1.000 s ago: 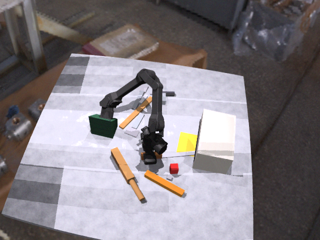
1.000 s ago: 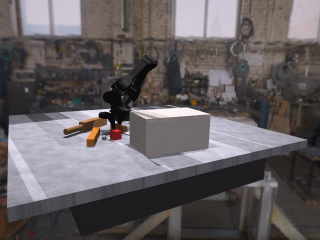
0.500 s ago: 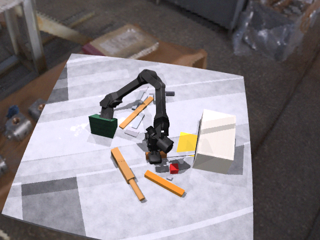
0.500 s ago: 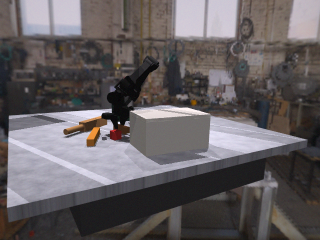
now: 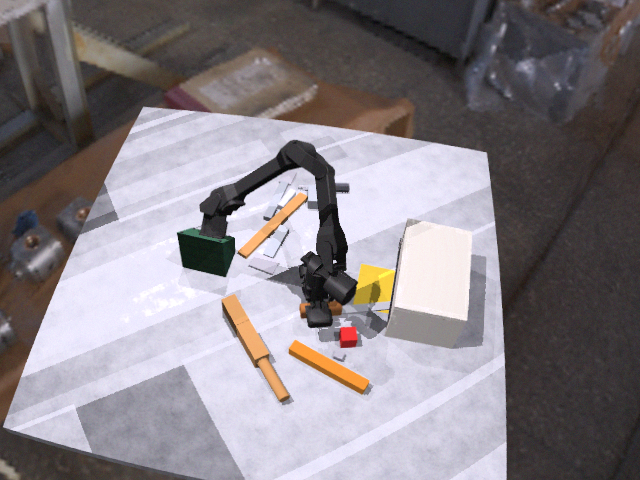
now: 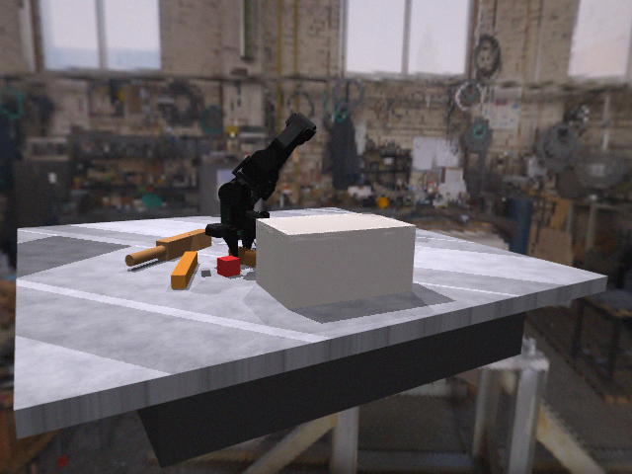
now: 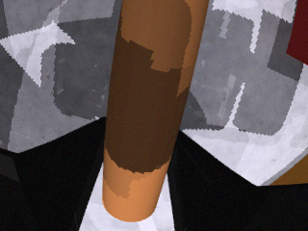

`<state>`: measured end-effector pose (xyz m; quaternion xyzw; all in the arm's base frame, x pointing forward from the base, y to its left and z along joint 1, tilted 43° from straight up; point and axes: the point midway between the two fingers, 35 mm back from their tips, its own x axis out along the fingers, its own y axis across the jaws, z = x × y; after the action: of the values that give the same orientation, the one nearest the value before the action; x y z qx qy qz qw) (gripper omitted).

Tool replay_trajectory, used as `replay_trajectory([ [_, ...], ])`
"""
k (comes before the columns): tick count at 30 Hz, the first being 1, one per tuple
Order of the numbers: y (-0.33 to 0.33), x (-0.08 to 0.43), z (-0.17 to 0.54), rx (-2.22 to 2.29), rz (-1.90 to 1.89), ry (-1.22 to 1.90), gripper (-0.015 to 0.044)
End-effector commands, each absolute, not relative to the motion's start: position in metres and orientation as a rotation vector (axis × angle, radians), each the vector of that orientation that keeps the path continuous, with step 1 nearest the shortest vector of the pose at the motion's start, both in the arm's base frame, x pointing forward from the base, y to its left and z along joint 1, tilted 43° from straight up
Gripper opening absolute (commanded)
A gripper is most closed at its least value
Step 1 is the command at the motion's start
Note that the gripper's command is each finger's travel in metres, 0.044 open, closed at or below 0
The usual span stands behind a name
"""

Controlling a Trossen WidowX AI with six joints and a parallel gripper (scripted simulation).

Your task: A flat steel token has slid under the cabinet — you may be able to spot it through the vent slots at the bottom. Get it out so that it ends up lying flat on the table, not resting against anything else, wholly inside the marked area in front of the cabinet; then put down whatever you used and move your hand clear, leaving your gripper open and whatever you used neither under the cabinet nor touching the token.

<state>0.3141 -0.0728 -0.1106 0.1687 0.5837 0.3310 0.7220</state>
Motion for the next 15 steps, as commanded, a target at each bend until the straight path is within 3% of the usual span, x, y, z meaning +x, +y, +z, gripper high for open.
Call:
replay_trajectory([
  [1, -0.072, 0.322, -0.109, 0.370, 0.729, 1.290, 0.0000],
  [15, -0.069, 0.340, -0.104, 0.370, 0.730, 1.289, 0.0000],
])
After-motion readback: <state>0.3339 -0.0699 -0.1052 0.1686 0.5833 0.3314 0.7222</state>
